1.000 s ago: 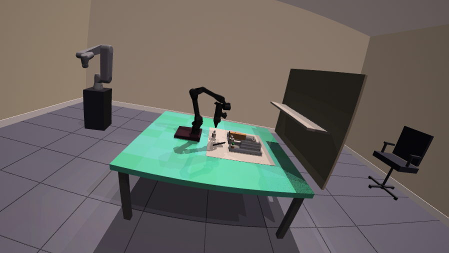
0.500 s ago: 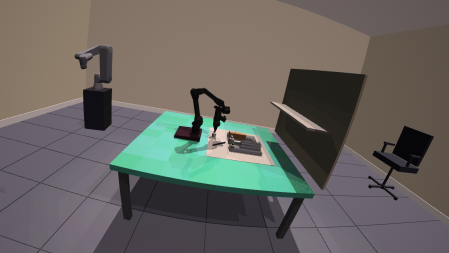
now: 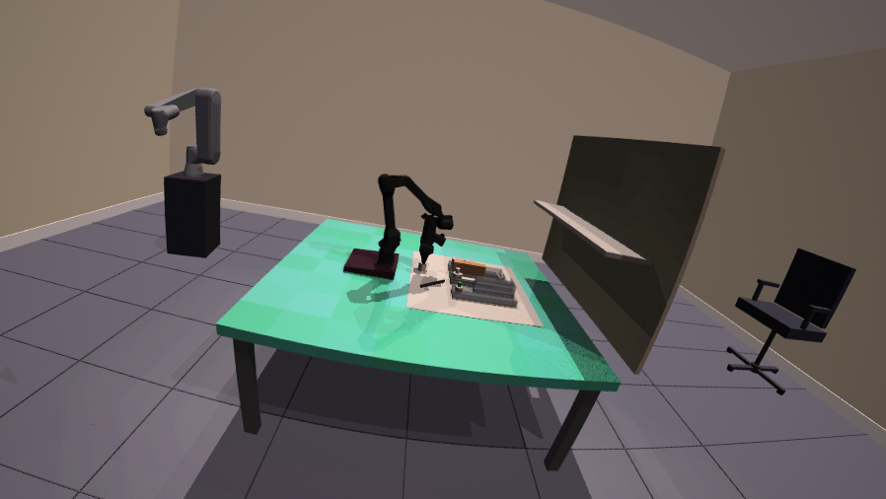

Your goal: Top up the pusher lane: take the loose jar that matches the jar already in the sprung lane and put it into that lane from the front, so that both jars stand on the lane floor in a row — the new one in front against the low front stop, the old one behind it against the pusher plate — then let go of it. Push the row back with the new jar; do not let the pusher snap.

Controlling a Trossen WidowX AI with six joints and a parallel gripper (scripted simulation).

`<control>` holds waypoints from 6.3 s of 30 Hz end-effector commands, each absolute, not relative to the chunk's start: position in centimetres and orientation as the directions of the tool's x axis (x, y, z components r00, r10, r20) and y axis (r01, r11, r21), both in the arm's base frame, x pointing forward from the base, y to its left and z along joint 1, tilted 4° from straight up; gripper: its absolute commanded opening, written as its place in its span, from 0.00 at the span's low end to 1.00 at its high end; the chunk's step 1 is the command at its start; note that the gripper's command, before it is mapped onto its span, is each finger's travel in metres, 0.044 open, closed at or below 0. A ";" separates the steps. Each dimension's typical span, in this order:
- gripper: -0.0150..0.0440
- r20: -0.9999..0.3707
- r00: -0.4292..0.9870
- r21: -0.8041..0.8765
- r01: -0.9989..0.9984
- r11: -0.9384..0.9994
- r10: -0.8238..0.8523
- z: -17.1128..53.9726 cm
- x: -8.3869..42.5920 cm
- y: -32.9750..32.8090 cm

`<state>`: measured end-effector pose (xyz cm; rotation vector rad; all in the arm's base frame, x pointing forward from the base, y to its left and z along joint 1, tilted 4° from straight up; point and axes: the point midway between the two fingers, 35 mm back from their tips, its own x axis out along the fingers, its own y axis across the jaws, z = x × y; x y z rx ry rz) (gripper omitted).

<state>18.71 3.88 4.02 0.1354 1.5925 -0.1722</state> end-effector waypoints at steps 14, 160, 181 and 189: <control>0.91 -0.999 -0.040 -0.026 0.188 0.982 -0.019 1.6 18.3 3.8; 0.25 -0.999 -0.029 -0.034 0.188 0.982 -0.029 4.4 30.3 -6.4; 0.25 -0.999 -0.029 -0.034 0.188 0.982 -0.029 4.4 31.0 -6.6; 0.25 -0.999 -0.028 -0.034 0.188 0.982 -0.029 4.4 31.3 -6.6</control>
